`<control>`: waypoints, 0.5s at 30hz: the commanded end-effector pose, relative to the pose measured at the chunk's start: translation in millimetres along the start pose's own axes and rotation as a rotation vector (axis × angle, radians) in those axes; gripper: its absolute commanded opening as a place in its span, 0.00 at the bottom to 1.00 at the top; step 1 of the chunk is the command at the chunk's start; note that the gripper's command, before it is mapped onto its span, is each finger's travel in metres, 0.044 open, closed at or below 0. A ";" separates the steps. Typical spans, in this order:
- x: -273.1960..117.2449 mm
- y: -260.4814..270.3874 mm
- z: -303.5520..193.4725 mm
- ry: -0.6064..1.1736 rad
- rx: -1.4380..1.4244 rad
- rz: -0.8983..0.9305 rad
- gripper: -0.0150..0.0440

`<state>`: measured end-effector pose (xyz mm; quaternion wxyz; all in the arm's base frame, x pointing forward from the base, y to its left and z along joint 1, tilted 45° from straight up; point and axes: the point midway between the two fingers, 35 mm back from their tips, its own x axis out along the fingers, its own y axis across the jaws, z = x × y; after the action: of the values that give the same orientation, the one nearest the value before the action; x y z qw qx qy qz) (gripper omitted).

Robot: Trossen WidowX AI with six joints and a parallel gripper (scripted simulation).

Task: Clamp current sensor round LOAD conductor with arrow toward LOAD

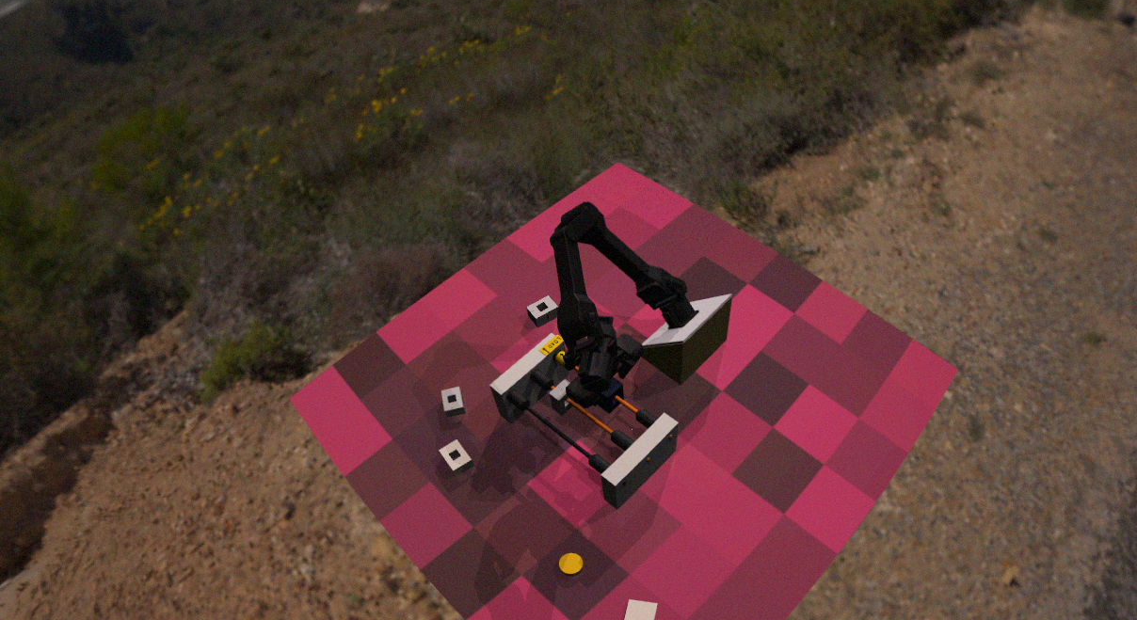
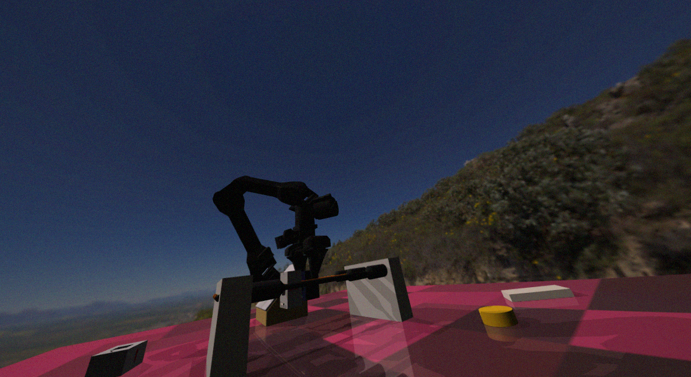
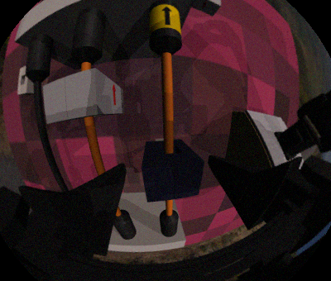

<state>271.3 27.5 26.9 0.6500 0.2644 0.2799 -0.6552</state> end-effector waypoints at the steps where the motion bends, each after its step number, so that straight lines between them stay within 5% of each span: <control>1: -56.6 0.5 -3.0 0.011 0.005 0.017 1.00; 15: -77.8 -3.1 -1.7 0.009 0.007 0.018 1.00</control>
<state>270.1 81.2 79.1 0.6557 0.2694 0.2778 -0.6484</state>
